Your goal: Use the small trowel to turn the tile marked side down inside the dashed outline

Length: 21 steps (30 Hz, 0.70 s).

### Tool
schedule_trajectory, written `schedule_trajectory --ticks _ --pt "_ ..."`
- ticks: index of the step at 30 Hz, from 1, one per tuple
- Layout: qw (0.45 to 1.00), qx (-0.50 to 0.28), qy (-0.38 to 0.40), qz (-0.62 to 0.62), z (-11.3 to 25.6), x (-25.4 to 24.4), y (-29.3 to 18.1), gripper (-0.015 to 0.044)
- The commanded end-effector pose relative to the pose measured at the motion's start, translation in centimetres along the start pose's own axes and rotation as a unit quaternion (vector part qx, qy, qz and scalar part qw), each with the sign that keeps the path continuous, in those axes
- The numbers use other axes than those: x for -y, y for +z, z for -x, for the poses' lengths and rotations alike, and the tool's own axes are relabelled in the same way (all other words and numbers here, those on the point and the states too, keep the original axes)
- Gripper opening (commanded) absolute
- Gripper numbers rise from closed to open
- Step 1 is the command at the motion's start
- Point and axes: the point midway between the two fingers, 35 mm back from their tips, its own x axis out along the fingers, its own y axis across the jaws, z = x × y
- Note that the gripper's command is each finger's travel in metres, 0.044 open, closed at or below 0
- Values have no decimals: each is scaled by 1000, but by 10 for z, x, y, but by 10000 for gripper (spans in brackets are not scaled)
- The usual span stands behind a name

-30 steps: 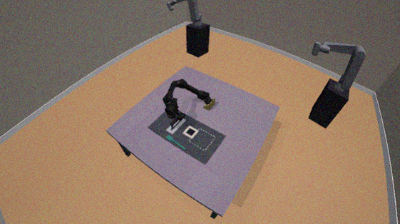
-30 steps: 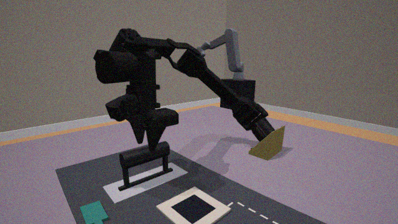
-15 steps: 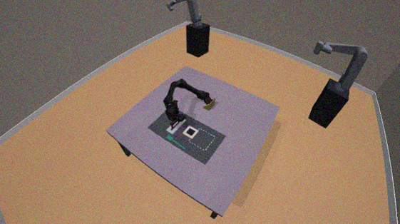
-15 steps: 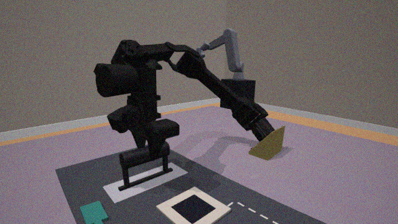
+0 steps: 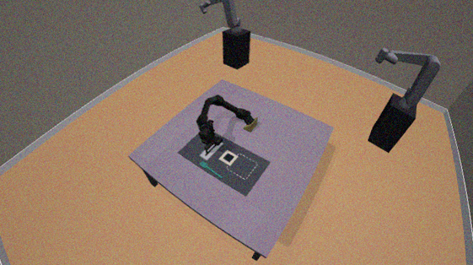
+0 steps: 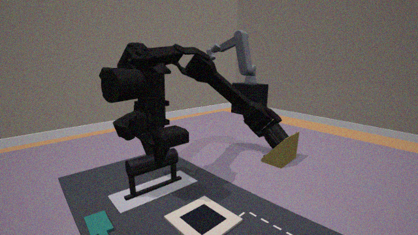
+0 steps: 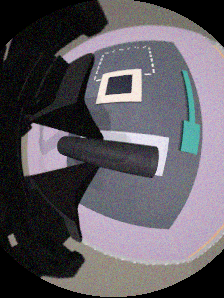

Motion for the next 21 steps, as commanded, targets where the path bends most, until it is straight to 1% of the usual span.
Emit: schedule_trajectory --ticks 1,13,21 --pt "1000 1 -2 1 0 1 1 130" --pt "1000 1 -2 3 0 1 1 130" --pt "994 1 -3 113 0 1 1 130"
